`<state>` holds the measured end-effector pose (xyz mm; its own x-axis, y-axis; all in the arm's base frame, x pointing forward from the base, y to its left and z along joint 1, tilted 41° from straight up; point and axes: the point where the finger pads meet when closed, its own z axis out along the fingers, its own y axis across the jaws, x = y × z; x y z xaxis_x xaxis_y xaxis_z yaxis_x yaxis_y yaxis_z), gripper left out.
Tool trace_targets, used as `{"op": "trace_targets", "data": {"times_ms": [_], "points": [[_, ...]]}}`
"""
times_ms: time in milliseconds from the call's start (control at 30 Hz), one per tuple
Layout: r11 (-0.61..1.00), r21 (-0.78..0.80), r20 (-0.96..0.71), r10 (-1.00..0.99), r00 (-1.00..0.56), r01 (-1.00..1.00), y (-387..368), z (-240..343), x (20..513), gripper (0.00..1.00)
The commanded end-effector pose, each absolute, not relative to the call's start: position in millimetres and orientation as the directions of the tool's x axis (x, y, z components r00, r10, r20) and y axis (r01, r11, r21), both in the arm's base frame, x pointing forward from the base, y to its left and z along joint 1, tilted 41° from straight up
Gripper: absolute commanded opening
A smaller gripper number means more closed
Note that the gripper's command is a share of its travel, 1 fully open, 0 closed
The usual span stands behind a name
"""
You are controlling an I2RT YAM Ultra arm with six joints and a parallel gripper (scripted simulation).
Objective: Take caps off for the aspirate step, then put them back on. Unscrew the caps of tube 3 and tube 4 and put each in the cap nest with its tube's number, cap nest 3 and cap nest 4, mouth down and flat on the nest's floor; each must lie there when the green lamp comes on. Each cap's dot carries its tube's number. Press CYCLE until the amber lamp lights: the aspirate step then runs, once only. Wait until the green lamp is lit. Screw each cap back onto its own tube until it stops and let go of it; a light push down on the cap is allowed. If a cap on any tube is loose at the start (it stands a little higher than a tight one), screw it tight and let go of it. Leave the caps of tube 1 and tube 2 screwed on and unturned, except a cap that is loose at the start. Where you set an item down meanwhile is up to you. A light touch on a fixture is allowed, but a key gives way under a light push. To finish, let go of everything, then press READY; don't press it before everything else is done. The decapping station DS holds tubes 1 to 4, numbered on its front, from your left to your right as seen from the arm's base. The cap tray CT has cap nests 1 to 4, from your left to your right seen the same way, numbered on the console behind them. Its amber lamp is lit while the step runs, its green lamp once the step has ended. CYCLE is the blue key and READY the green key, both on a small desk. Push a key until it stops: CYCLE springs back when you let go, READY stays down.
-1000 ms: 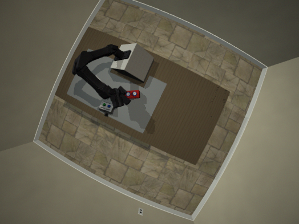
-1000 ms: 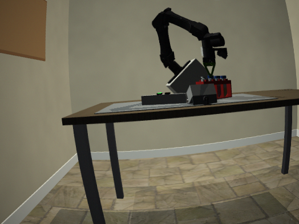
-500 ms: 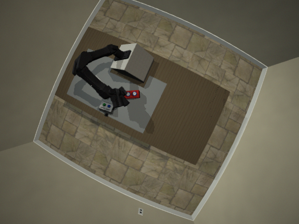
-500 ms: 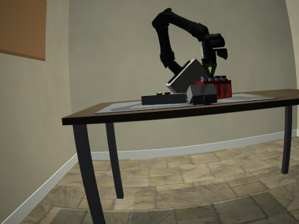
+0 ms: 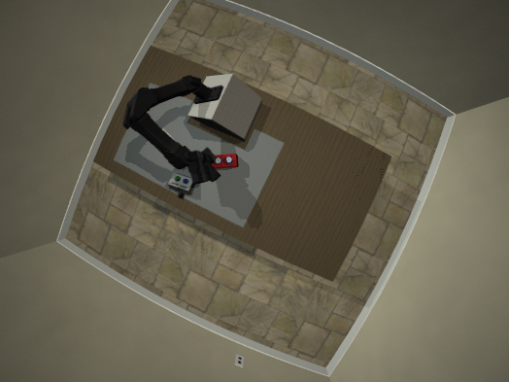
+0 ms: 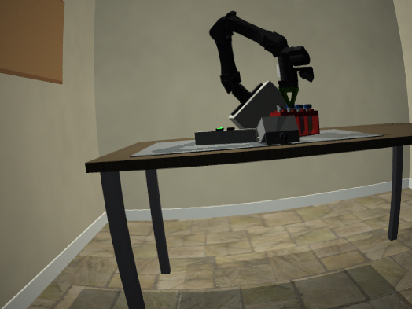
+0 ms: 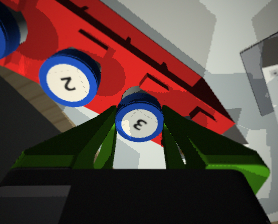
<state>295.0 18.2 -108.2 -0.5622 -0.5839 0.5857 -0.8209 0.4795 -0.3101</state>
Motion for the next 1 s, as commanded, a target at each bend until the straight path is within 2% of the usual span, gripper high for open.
{"op": "trace_targets", "data": {"times_ms": [0, 300, 367, 800, 967], "points": [[0.498, -0.336, 0.567, -0.572, -0.594, -0.800, 20.8, -106.8, 297.1, 0.00], [0.644, -0.488, 0.442, -0.399, -0.803, -0.589, 20.4, -107.2, 297.1, 0.00], [0.644, -0.488, 0.442, -0.399, -0.803, -0.589, 20.4, -107.2, 297.1, 0.00], [0.752, -0.629, 0.196, -0.092, -0.976, -0.197, 20.0, -107.7, 297.0, 0.00], [0.754, -0.632, 0.184, -0.078, -0.980, -0.179, 20.0, -107.7, 297.0, 0.00]]}}
